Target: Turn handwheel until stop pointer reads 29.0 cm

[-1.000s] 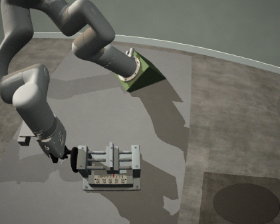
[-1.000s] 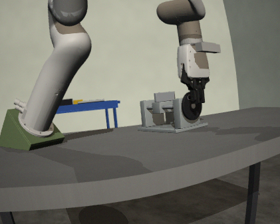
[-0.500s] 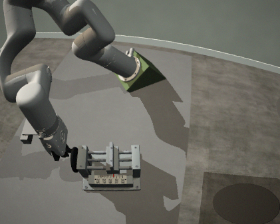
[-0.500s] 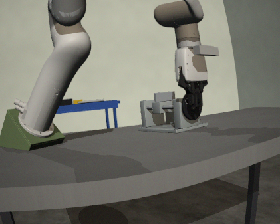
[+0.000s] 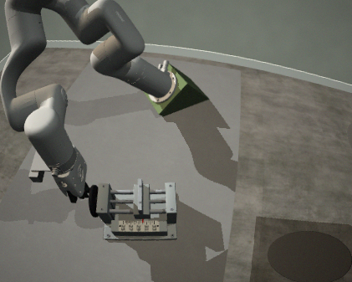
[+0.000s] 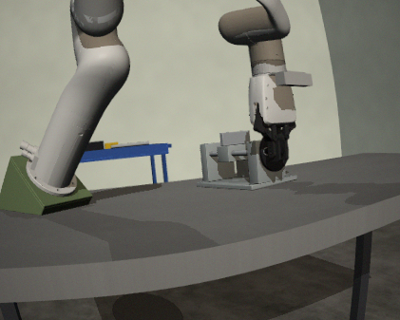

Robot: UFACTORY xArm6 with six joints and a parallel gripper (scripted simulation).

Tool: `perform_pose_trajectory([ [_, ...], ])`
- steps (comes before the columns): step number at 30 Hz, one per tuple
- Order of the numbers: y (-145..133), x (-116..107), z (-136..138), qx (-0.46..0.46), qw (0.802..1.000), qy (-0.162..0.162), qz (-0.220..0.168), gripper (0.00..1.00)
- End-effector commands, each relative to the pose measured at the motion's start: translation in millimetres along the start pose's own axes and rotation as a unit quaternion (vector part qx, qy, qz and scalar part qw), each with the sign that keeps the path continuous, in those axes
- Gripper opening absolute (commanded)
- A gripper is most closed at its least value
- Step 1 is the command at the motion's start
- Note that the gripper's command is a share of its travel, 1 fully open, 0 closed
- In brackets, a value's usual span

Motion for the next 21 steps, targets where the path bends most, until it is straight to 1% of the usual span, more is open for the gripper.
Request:
perform_pose_trajectory([
  [1, 0.5, 5.2, -0.4, 0.0, 1.0, 0.0, 0.0, 0.06],
  [21, 0.5, 23.5, -9.1, 0.0, 1.0, 0.0, 0.0, 0.06],
])
Point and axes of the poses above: the point where the finger pads meet when closed, its own x axis out along the fingers, its own z axis across the jaws, y = z × x, the point moved 3 cm from there along -x, back along the fingers
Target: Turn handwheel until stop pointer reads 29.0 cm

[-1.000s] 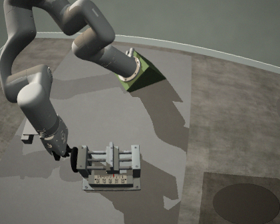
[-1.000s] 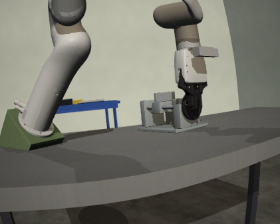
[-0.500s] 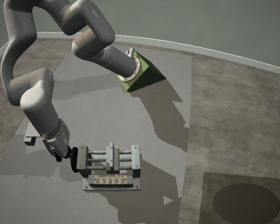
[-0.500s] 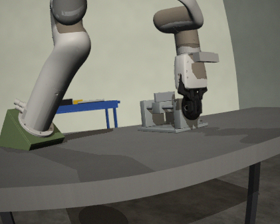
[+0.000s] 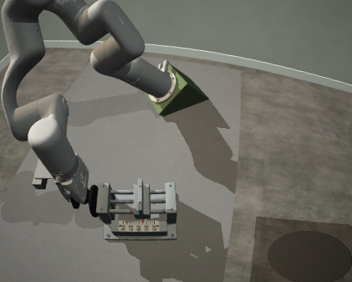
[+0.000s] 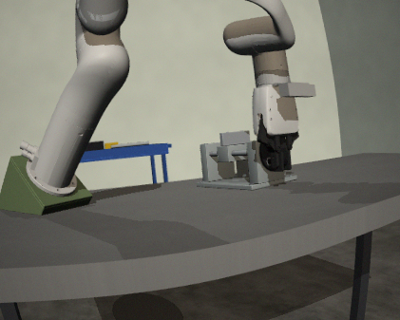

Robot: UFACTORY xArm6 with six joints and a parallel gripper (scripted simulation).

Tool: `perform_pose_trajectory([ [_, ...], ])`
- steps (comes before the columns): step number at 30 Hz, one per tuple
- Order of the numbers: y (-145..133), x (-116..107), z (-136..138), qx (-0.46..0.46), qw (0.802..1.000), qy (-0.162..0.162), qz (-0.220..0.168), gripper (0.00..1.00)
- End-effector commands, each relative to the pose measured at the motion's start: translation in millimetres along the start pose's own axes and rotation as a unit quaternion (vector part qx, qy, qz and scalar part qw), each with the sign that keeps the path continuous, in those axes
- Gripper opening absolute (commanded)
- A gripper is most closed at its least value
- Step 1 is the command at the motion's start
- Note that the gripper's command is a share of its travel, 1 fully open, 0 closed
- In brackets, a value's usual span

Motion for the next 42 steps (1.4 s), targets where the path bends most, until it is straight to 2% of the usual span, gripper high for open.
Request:
perform_pose_trajectory([
  [1, 0.5, 2.4, -3.2, 0.0, 1.0, 0.001, 0.0, 0.06],
  [23, 0.5, 10.1, -29.3, 0.0, 1.0, 0.001, 0.0, 0.06],
  [33, 0.5, 4.5, -42.2, 0.0, 1.0, 0.001, 0.0, 0.06],
  [42, 0.6, -10.5, -53.1, 0.0, 1.0, 0.001, 0.0, 0.06],
])
Point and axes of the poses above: the point where the finger pads meet when closed, its own x axis out along the fingers, its own z axis across the jaws, y = z × x, the point moved 3 cm from there along -x, back along the fingers
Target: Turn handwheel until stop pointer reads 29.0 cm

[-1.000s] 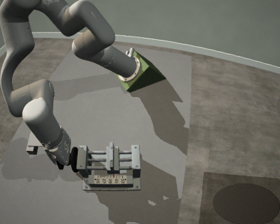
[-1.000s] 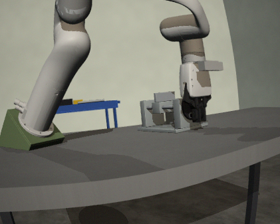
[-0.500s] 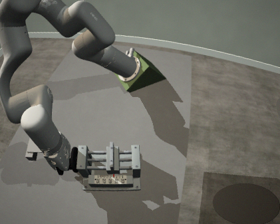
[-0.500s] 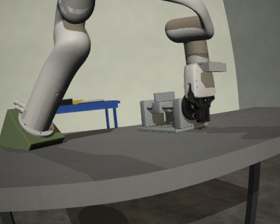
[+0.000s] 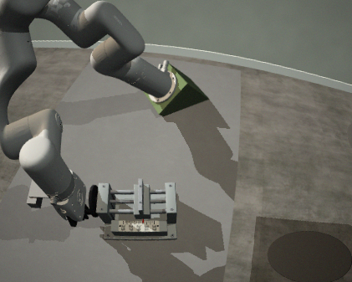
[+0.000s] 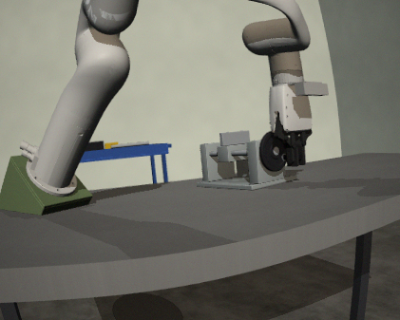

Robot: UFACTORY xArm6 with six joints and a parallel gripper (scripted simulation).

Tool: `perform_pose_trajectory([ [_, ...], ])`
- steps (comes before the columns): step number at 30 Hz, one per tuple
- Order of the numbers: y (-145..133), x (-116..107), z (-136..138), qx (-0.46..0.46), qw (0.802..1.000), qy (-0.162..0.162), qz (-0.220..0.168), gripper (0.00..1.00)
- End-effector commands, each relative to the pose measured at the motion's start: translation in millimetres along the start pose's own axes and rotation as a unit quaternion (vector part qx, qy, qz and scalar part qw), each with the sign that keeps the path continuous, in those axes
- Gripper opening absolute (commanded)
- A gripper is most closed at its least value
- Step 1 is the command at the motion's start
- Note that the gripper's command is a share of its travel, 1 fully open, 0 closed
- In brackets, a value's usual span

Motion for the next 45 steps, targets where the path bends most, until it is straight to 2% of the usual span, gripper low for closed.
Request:
perform_pose_trajectory([
  [1, 0.5, -8.5, -3.5, 0.0, 1.0, -0.001, 0.001, 0.06],
  [12, 0.5, -26.9, -2.7, 0.0, 1.0, -0.001, 0.001, 0.06],
  [23, 0.4, -42.7, 10.6, 0.0, 1.0, -0.001, 0.001, 0.06],
  [34, 0.4, -46.9, 25.9, 0.0, 1.0, -0.001, 0.001, 0.06],
  [45, 0.4, -41.9, 42.7, 0.0, 1.0, -0.001, 0.001, 0.06],
])
Point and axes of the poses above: the point where the finger pads meet when closed, its own x axis out along the fingers, its own z axis across the jaws, y = z × x, the point moved 3 cm from there along -x, back along the fingers
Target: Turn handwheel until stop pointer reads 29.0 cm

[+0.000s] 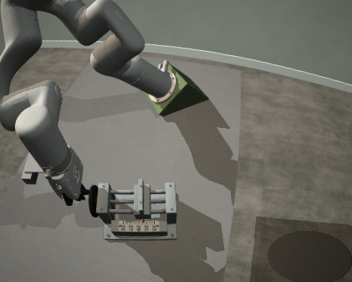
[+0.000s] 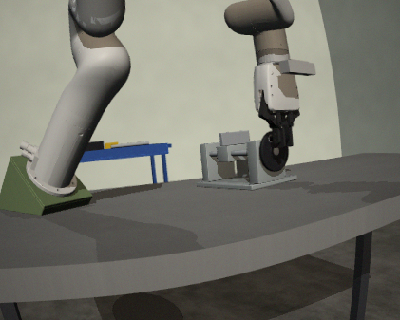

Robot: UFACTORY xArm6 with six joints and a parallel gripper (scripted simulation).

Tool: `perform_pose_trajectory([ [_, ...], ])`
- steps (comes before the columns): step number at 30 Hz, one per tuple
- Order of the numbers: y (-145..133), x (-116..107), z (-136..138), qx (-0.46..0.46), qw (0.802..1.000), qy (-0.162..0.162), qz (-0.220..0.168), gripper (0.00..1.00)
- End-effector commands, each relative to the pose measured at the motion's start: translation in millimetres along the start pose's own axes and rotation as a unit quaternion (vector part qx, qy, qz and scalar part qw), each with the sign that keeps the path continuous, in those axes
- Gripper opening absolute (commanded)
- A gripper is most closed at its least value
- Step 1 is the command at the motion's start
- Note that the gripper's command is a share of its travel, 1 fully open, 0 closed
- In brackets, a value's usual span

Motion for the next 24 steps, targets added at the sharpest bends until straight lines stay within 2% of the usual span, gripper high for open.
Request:
perform_pose_trajectory([
  [1, 0.4, 2.5, 5.5, 0.0, 1.0, 0.003, 0.0, 0.06],
  [12, 0.4, 22.3, 17.3, 0.0, 1.0, 0.003, 0.0, 0.06],
  [24, 0.4, 41.7, 13.8, 0.0, 1.0, 0.003, 0.0, 0.06],
])
Point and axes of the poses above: the point where the finger pads meet when closed, its own x axis out along the fingers, its own z axis across the jaws, y = z × x, the point moved 3 cm from there along -x, back along the fingers
